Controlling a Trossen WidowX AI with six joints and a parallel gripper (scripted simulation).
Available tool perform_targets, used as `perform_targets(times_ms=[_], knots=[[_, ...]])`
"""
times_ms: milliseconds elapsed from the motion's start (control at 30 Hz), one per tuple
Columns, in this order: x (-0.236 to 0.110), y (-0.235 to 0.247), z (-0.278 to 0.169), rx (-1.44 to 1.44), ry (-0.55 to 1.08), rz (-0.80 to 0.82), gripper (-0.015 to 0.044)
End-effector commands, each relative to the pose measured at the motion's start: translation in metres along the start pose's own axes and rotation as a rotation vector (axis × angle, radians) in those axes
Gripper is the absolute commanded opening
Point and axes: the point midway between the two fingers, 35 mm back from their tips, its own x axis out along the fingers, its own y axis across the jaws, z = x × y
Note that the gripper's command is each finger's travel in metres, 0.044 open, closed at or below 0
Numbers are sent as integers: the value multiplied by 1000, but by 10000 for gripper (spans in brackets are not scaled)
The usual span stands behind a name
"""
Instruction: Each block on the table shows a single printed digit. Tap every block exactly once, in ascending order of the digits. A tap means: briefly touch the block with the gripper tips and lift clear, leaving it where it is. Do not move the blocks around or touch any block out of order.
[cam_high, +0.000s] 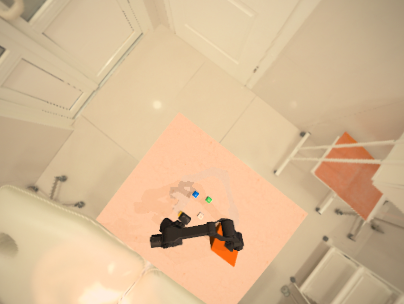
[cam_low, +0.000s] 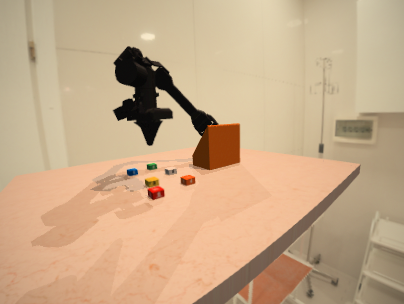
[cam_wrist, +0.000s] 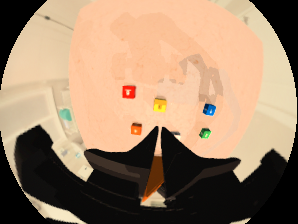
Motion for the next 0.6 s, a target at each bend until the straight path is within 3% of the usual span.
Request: perform_targets(times_ms=[0, 67, 233, 567], knots=[[-3, 3, 5, 22, -8, 14, 20], [7, 4, 6, 22, -9, 14, 20], [75, 4, 6, 23, -9, 11, 20], [82, 4, 6, 23, -9, 11, 20]])
